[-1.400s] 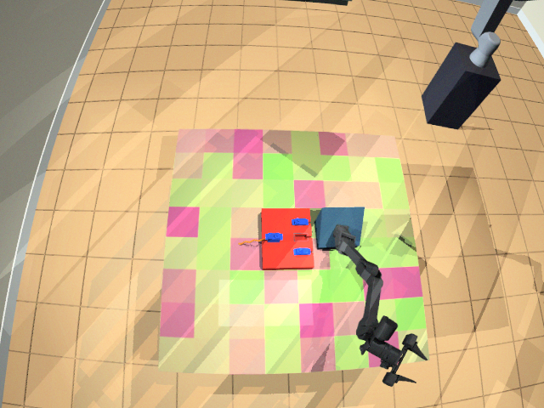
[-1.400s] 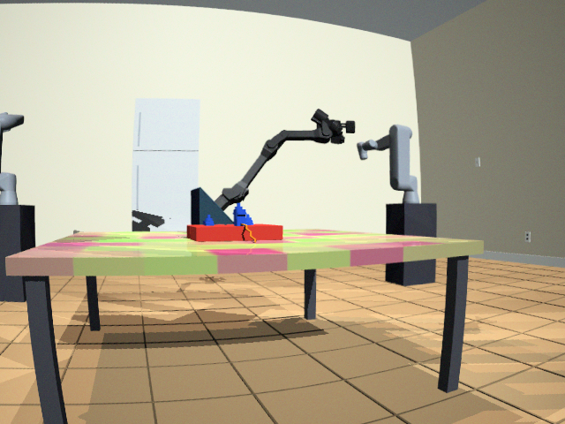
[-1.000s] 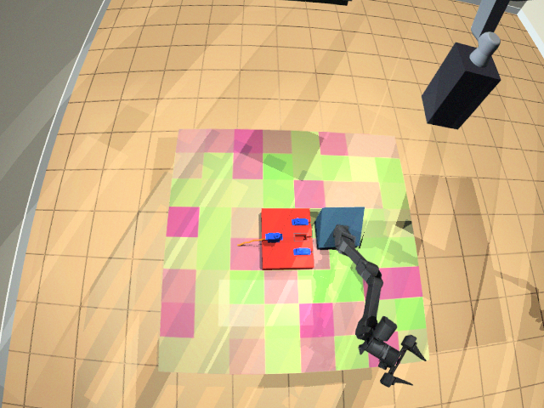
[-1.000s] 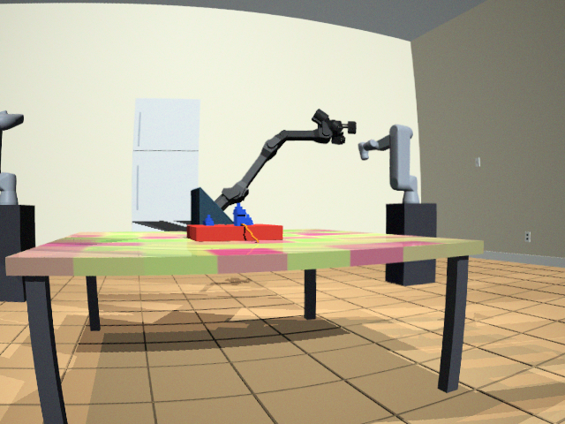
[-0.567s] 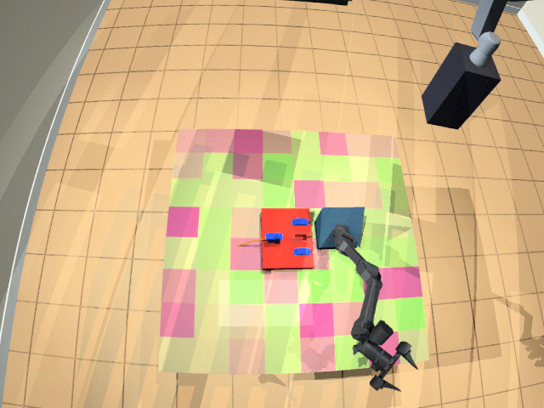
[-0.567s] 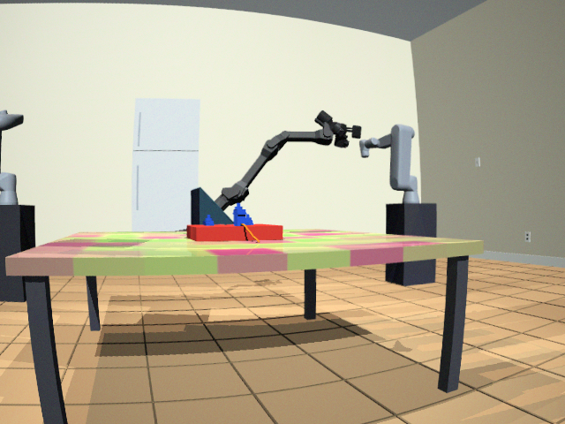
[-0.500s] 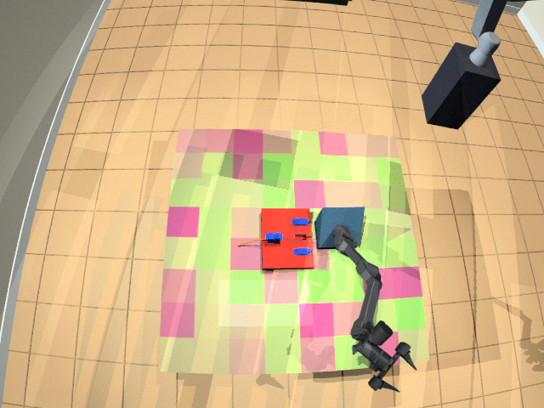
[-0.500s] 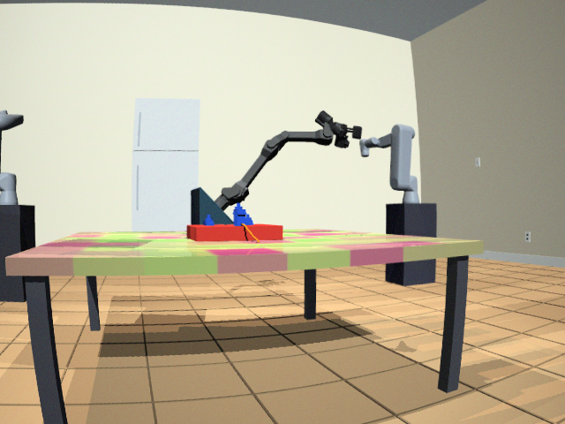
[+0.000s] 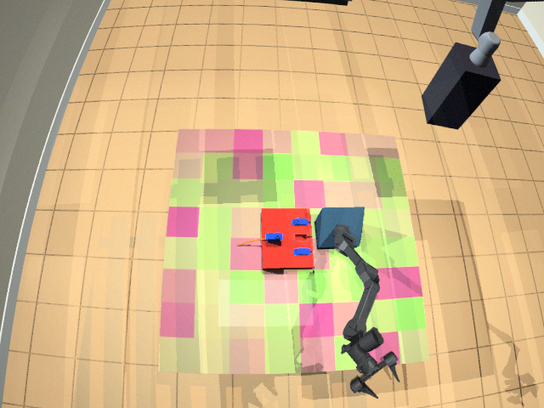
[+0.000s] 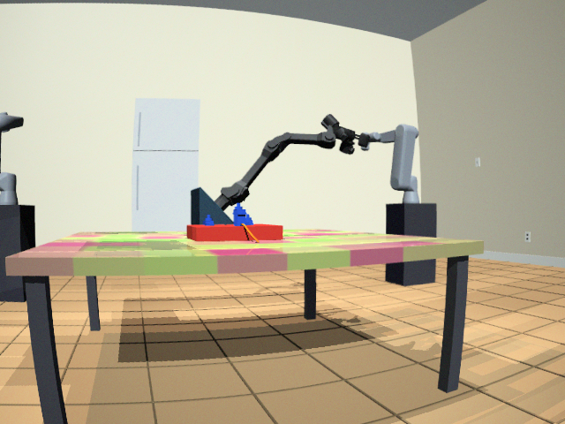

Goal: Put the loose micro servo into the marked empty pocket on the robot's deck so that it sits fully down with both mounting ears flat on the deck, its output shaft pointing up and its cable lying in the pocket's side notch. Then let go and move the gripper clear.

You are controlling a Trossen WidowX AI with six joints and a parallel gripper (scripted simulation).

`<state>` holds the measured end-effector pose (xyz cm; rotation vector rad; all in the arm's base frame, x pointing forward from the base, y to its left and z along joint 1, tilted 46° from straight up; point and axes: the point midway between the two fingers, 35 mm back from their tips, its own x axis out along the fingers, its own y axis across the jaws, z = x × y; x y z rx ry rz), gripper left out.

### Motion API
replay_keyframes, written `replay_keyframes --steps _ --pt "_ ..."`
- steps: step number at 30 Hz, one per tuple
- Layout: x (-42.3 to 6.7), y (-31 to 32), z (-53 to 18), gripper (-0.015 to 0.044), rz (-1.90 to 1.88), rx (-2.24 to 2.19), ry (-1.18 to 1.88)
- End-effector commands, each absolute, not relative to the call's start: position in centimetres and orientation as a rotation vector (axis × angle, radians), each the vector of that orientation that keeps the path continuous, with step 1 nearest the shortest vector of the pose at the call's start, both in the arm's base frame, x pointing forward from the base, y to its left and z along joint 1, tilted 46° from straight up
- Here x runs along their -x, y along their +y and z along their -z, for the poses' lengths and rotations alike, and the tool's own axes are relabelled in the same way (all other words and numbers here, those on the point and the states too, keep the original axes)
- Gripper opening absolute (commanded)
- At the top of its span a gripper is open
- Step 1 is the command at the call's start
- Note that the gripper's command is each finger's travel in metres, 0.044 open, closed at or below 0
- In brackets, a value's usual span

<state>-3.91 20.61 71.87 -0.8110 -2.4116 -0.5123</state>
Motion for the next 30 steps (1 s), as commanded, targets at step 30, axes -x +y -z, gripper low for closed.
replay_keyframes --steps 30 --pt "-9.1 30.7 -66.1 0.044 -0.144 1.171 -2.116"
